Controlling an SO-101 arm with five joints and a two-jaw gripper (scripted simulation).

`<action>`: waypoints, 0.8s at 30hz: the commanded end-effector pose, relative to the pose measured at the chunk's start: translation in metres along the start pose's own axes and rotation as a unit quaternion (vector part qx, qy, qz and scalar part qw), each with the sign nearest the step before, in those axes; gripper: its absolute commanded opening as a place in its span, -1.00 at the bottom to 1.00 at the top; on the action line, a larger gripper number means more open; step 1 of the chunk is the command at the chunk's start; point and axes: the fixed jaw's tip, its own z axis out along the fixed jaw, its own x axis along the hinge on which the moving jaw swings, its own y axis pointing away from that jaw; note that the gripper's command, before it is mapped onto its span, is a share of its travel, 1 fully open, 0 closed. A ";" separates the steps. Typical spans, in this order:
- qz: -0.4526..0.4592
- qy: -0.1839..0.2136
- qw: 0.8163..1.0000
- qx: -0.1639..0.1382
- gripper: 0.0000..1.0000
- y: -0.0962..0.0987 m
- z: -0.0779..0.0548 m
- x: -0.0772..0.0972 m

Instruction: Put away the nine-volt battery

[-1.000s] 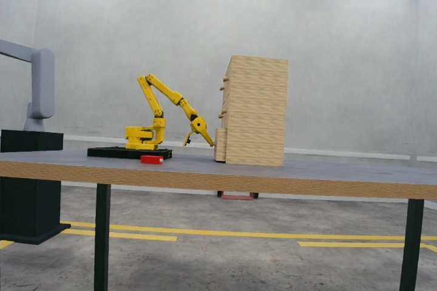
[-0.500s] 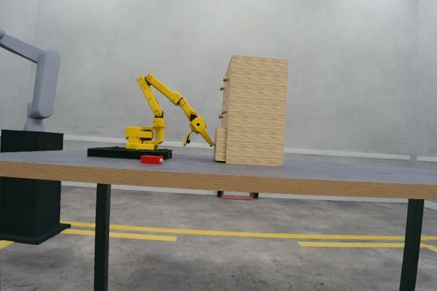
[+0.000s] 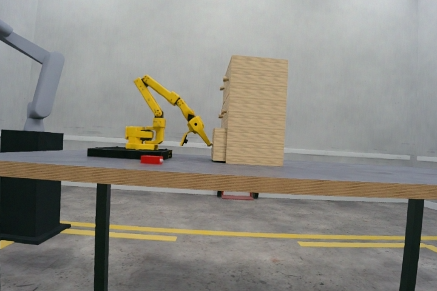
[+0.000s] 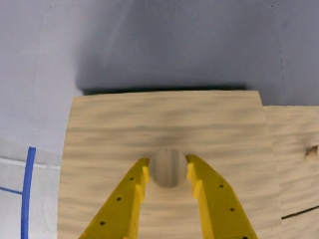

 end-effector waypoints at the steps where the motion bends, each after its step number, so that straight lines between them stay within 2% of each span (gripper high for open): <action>1: 0.006 0.002 1.000 -0.002 -1.00 0.001 -0.003 -0.002; 24: 0.006 0.002 1.000 -0.002 -1.00 0.001 -0.005 -0.005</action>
